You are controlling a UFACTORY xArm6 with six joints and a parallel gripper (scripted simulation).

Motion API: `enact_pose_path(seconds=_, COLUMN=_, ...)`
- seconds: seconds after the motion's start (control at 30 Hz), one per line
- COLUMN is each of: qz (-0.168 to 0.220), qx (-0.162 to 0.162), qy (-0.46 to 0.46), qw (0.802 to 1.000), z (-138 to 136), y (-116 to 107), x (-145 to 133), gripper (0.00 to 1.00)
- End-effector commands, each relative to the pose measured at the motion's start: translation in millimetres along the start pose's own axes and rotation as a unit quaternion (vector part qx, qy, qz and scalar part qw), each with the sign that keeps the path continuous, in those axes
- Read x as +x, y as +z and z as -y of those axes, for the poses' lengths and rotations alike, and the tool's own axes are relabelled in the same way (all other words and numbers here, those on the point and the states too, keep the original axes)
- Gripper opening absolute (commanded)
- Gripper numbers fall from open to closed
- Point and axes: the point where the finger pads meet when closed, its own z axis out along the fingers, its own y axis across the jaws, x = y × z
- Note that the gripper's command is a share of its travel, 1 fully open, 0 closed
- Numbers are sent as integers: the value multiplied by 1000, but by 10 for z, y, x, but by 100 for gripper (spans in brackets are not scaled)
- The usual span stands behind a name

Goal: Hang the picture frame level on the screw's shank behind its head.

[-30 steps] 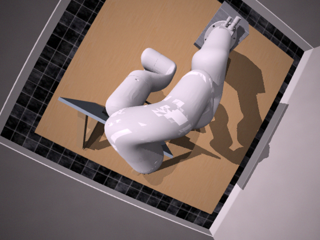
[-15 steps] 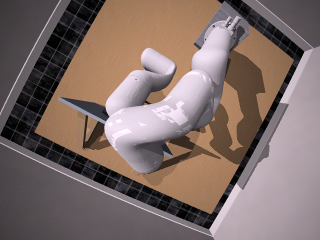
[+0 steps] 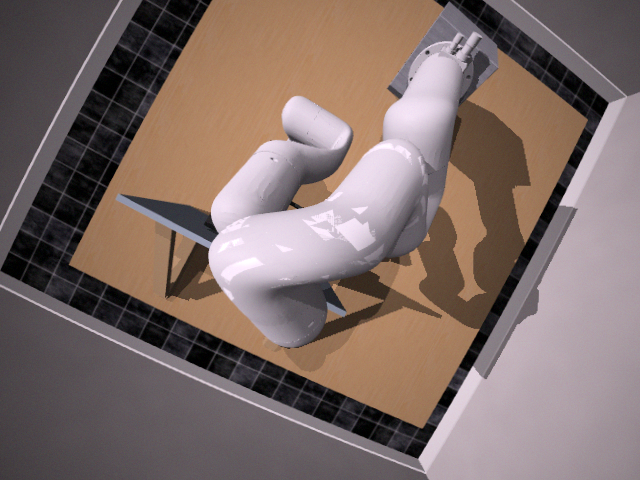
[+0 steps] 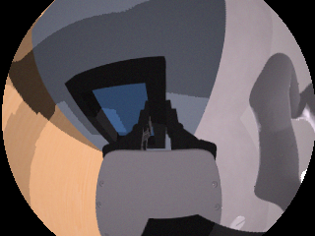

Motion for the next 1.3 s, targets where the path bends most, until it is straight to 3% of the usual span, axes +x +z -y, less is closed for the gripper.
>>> enact_pose_path(seconds=0.0, qz=0, qx=0, qy=0, qw=1000, z=5, y=1, x=0, gripper=0)
enact_pose_path(seconds=1.03, qz=0, qx=0, qy=0, qw=1000, z=33, y=1, x=0, gripper=0)
enact_pose_path(seconds=1.07, qz=0, qx=0, qy=0, qw=1000, z=33, y=1, x=0, gripper=50)
enact_pose_path(seconds=1.27, qz=0, qx=0, qy=0, qw=1000, z=33, y=1, x=0, gripper=50)
